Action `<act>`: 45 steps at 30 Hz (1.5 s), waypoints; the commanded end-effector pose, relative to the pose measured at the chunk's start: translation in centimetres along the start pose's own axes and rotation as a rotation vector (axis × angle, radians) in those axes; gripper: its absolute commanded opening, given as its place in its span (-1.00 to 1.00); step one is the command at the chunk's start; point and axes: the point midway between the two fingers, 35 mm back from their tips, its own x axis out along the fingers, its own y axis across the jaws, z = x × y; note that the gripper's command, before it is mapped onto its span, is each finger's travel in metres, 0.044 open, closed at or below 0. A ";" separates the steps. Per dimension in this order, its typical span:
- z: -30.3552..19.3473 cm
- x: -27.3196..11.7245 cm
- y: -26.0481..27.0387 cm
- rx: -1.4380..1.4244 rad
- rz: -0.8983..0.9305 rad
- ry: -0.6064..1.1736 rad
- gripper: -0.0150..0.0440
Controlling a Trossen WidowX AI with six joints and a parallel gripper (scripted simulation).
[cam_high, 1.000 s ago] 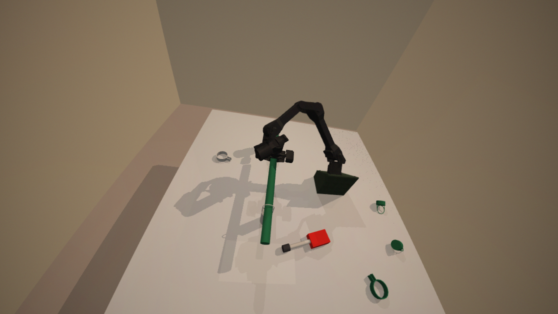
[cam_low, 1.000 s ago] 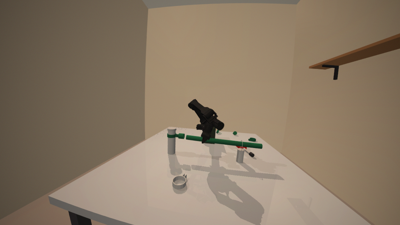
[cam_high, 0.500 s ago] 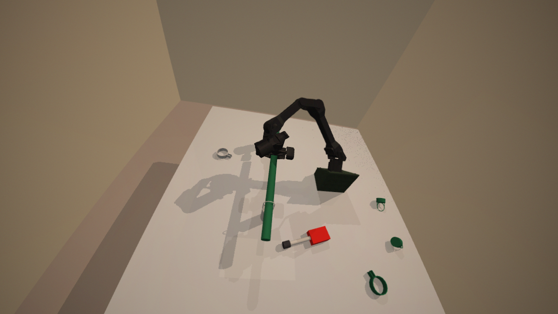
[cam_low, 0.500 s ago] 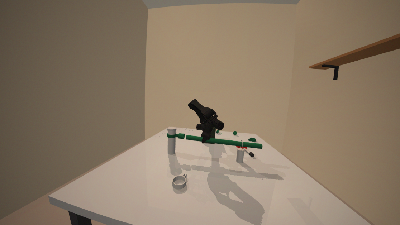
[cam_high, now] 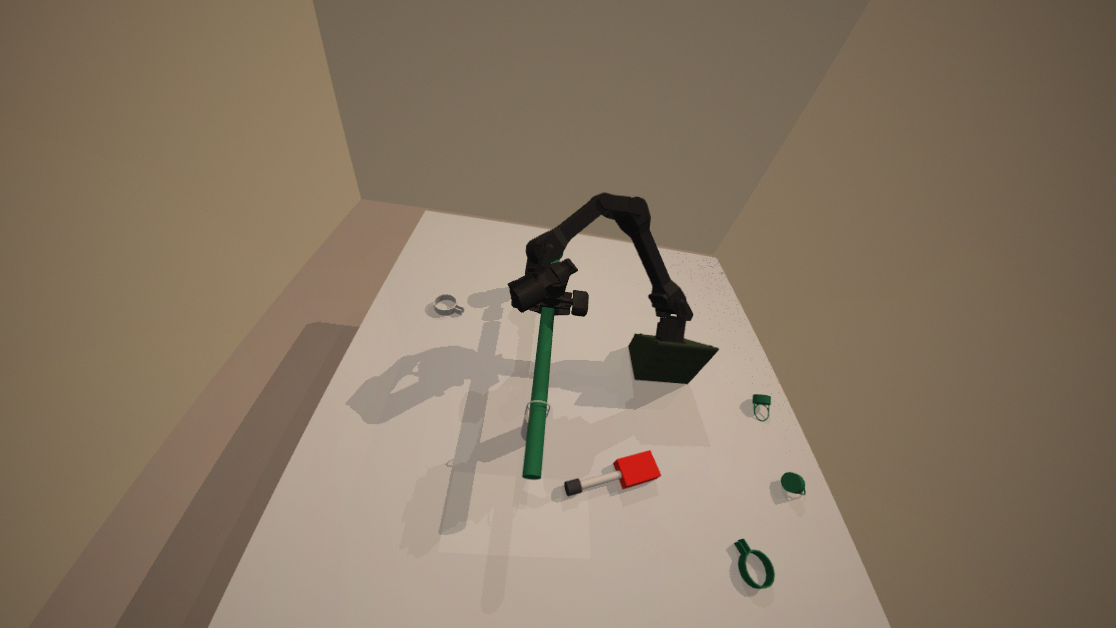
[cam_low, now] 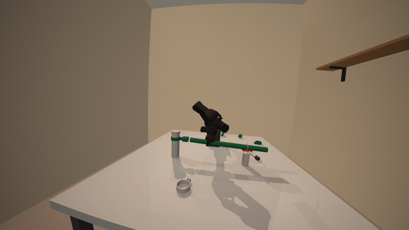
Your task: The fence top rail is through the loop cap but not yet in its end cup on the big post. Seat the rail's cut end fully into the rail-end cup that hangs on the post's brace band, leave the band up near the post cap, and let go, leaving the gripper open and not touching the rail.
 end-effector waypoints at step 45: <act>1.8 0.6 0.2 -0.005 -0.011 0.006 -0.49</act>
